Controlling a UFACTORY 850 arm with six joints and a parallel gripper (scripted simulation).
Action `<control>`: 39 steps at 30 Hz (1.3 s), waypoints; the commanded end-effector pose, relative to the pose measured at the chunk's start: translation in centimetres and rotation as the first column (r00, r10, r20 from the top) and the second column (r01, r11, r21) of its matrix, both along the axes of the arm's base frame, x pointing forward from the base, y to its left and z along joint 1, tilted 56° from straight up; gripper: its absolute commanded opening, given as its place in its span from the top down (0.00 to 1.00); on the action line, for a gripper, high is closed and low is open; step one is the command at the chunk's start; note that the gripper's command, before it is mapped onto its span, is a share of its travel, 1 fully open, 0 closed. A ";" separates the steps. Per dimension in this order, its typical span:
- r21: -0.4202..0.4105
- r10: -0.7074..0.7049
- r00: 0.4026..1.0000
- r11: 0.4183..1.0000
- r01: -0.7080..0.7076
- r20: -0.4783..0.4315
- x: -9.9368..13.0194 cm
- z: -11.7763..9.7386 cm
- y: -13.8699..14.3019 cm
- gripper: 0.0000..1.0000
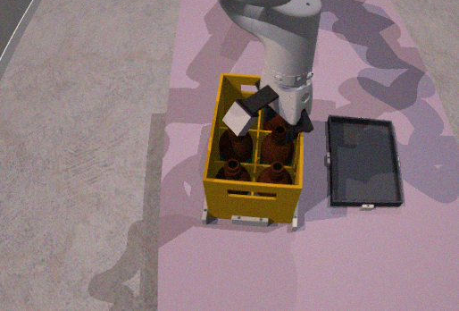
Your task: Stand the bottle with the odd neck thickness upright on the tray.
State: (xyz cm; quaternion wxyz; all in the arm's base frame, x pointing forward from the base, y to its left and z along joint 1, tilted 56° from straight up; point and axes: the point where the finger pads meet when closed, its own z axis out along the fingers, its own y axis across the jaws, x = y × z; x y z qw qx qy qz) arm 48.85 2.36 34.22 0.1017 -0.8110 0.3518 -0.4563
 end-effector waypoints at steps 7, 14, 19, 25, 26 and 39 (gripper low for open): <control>0.000 0.000 1.000 1.000 0.000 0.001 0.8 -0.5 -0.2 0.35; 0.000 0.000 1.000 1.000 0.000 0.001 1.5 -1.0 -0.3 0.35; 0.000 0.000 1.000 1.000 0.000 0.001 1.8 -1.2 -0.3 0.35; 0.000 0.000 1.000 1.000 0.000 0.001 2.0 -1.3 -0.4 0.35; 0.000 0.000 1.000 1.000 0.000 0.001 2.0 -1.4 -0.4 0.35; 0.000 0.000 1.000 1.000 0.000 0.001 2.1 -1.4 -0.4 0.35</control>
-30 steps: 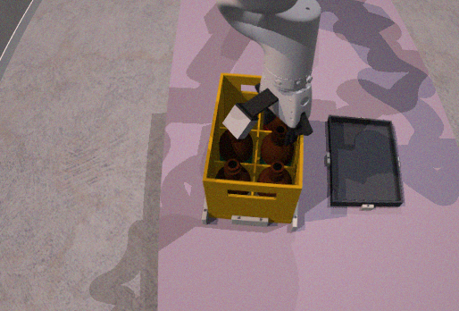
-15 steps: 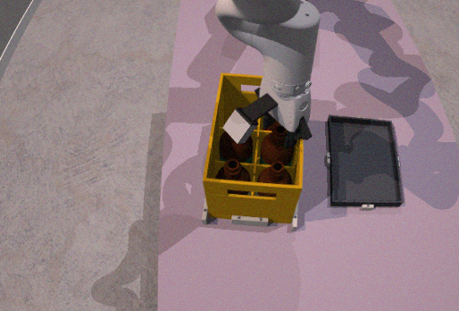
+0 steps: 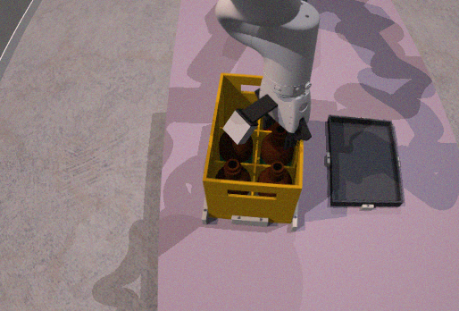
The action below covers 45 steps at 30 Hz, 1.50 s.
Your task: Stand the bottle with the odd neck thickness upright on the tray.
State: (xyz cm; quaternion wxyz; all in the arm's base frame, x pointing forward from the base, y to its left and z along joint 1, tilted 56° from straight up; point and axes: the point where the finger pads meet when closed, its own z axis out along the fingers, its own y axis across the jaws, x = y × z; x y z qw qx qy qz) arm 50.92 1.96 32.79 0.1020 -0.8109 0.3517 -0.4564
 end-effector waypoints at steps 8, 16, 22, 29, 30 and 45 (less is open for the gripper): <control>0.000 0.000 1.000 1.000 0.000 0.001 0.0 0.0 0.0 1.00; 0.000 0.000 1.000 1.000 0.000 0.001 0.0 0.0 0.0 1.00; 0.000 0.000 1.000 1.000 0.000 0.001 0.0 0.0 0.0 1.00; 0.000 0.000 1.000 1.000 0.000 0.001 0.0 0.0 0.0 1.00; 0.000 0.000 1.000 1.000 0.000 0.001 0.0 0.0 0.0 1.00; 0.000 0.000 1.000 1.000 0.000 0.001 0.0 0.0 0.0 1.00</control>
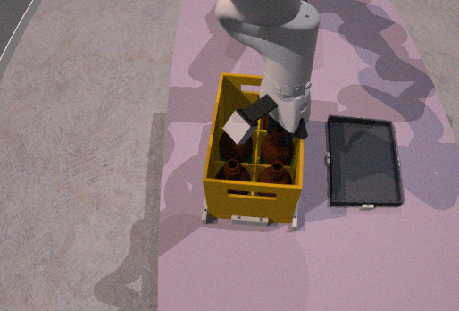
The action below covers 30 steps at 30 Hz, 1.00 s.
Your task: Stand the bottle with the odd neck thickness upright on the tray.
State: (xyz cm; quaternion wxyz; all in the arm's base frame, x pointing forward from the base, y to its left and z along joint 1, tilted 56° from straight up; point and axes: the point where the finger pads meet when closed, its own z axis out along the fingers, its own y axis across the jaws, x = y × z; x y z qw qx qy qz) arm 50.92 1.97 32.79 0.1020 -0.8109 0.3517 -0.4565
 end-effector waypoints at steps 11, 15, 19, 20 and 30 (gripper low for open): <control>0.000 0.000 1.000 1.000 0.000 0.001 0.0 0.0 0.0 0.35; 0.000 0.000 1.000 1.000 0.000 0.001 0.0 0.0 0.0 0.35; 0.000 0.000 1.000 1.000 0.000 0.001 0.0 0.0 0.0 0.35; 0.000 0.000 1.000 1.000 0.000 0.001 0.0 0.0 0.0 0.35; 0.000 0.000 1.000 1.000 0.000 0.001 0.0 0.0 0.0 0.35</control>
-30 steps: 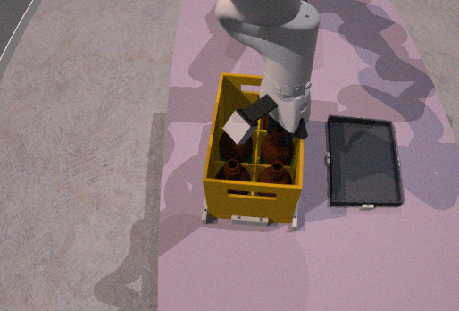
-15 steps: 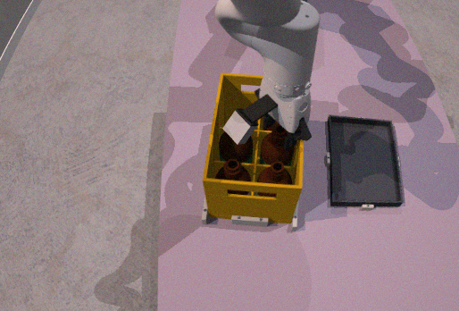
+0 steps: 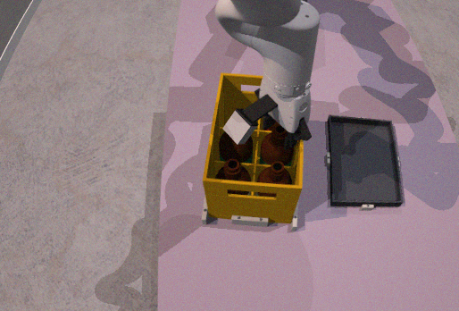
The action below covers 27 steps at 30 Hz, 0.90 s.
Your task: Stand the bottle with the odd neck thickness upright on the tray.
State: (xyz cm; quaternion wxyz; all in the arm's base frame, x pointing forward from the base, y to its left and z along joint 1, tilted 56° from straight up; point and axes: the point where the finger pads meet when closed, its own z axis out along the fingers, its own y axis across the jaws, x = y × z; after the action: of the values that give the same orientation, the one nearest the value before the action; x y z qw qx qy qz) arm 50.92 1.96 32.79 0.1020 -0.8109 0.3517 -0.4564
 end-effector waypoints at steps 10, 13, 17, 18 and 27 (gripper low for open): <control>0.000 0.000 1.000 1.000 0.000 0.001 0.0 0.0 0.0 0.35; 0.000 0.000 1.000 1.000 0.000 0.001 -0.1 0.1 0.0 0.35; 0.000 0.000 1.000 1.000 0.000 0.001 -0.4 0.3 0.1 0.35; 0.000 0.000 1.000 1.000 0.000 0.001 -0.6 0.4 0.1 0.35; 0.000 0.000 1.000 1.000 0.000 0.001 -2.2 1.6 0.4 0.35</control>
State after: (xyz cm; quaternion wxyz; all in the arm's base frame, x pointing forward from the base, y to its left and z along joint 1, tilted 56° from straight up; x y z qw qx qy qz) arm 49.20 2.30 34.00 0.1033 -0.8106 0.3514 -0.4568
